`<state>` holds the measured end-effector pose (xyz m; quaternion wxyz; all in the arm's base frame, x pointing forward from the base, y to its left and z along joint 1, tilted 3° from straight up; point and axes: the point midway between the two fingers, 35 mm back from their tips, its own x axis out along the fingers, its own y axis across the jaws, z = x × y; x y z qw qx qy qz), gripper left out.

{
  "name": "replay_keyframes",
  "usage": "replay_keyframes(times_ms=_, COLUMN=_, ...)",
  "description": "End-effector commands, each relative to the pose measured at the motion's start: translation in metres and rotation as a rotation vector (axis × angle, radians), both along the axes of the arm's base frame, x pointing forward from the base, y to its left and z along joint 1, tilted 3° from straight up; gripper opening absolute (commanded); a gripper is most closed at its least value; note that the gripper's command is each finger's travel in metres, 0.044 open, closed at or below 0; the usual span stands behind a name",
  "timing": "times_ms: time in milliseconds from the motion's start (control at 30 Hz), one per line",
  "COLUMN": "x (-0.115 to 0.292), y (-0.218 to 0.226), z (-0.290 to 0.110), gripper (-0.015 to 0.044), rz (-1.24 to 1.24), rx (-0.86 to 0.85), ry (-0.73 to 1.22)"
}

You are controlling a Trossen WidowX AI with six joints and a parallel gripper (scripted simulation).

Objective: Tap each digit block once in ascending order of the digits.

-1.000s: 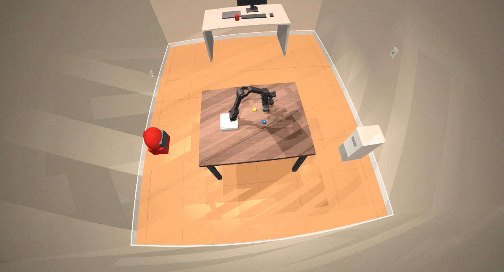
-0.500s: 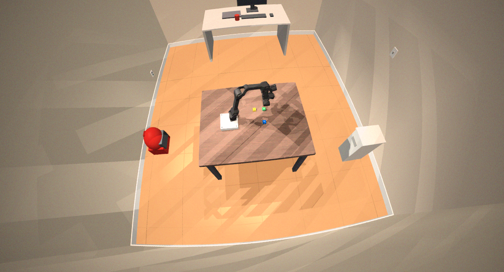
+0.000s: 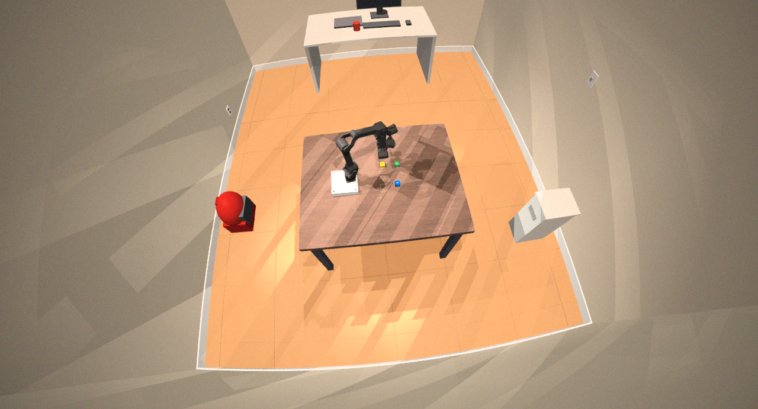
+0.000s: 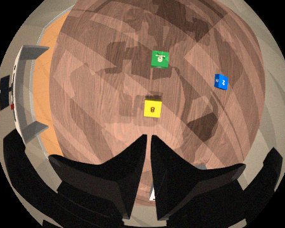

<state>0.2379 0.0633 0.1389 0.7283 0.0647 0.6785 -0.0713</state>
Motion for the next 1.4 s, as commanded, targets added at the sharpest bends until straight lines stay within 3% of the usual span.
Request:
replay_keyframes(times_ms=0, x=-0.007, y=0.000, z=-0.004, gripper=0.0020, rz=-0.010, rx=-0.006, ry=0.007)
replay_keyframes(times_ms=267, x=-0.002, y=-0.002, z=-0.083, gripper=0.0020, rz=-0.010, rx=-0.006, ry=0.007)
replay_keyframes(times_ms=1067, x=0.000, y=-0.003, z=-0.115, gripper=0.0020, rz=-0.010, rx=-0.007, ry=0.007)
replay_keyframes(times_ms=1367, x=0.001, y=-0.002, z=-0.109, gripper=0.0020, rz=-0.016, rx=-0.002, ry=0.002)
